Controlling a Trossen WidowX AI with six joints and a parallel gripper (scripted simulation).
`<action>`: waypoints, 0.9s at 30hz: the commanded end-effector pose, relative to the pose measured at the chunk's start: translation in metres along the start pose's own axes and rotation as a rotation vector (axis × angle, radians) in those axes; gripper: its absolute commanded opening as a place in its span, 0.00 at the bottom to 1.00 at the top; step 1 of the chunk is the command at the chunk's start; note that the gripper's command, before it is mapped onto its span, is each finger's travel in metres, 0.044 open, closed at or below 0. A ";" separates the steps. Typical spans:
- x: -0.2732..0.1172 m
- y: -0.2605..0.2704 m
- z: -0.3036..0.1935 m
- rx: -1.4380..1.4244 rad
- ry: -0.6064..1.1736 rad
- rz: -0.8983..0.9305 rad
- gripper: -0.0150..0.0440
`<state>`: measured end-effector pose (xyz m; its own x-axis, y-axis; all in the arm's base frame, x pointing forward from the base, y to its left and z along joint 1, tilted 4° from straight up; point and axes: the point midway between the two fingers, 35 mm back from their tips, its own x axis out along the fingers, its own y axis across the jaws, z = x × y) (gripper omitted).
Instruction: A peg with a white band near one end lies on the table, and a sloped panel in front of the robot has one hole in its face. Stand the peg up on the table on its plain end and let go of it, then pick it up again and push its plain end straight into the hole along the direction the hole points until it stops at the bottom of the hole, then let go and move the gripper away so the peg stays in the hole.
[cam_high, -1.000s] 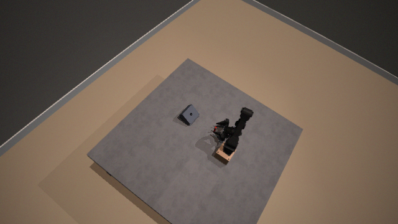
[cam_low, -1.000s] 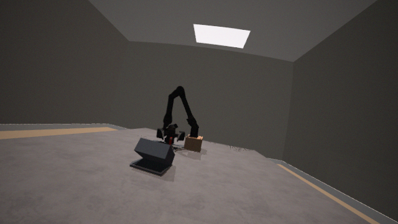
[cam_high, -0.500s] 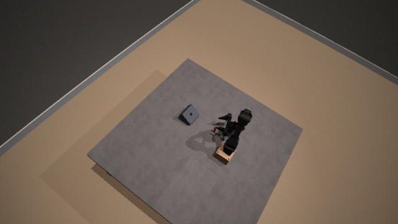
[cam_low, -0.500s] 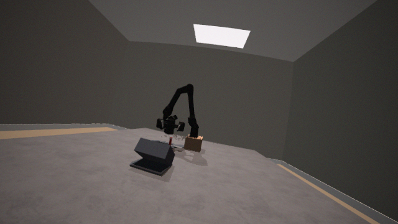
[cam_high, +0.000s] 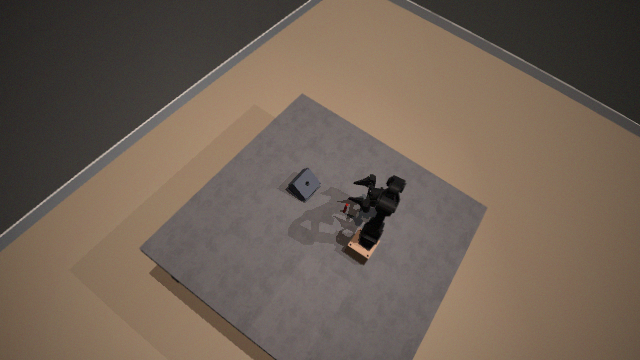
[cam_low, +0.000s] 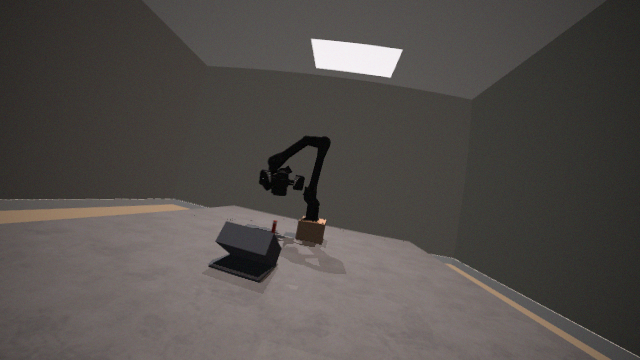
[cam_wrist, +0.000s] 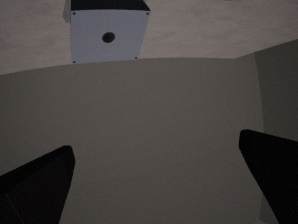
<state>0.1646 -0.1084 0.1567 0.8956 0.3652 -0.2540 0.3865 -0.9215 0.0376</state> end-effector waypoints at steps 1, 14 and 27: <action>0.004 -0.006 0.001 0.018 -0.041 -0.055 1.00; 0.021 -0.035 0.031 0.088 -0.365 -0.324 1.00; 0.027 -0.040 0.060 0.092 -0.775 -0.404 1.00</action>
<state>0.1594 -0.0671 0.0947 0.3338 0.5449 -0.7692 0.6056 -0.7493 -0.2679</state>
